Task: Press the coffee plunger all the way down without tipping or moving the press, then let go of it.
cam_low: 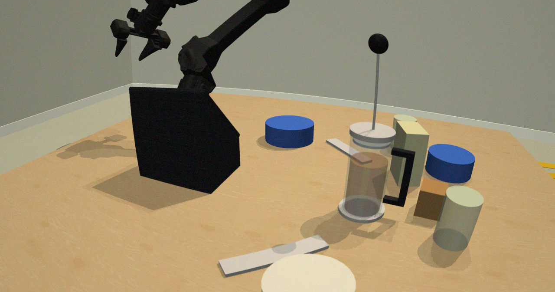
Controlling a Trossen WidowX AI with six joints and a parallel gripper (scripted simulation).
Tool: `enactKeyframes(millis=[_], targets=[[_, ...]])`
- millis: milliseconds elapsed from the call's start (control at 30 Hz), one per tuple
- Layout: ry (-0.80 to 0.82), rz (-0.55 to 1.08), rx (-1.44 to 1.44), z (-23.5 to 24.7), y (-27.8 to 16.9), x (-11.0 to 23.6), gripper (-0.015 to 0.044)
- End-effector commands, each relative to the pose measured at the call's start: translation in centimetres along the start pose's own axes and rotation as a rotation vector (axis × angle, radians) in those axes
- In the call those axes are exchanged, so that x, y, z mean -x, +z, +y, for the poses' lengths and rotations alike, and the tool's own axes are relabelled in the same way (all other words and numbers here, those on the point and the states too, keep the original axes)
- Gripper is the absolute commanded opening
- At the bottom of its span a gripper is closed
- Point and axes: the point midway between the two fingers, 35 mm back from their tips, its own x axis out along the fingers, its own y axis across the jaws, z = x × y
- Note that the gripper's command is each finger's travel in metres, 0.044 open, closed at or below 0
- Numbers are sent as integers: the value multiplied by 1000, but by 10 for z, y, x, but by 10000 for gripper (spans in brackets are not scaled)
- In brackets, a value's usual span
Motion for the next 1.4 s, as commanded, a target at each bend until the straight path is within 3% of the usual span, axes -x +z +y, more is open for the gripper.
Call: enactKeyframes(millis=[0, 167, 333, 733, 1100, 1367], targets=[[7, -1, 4, 2, 0, 1, 426], [123, -21, 54, 36, 0, 12, 440], [371, -63, 184, 101, -3, 40, 440], [1006, -104, 611, 235, -70, 162, 440], [1494, -81, 982, 267, -170, 287, 440], [1894, 26, 1319, 235, -267, 381, 440]])
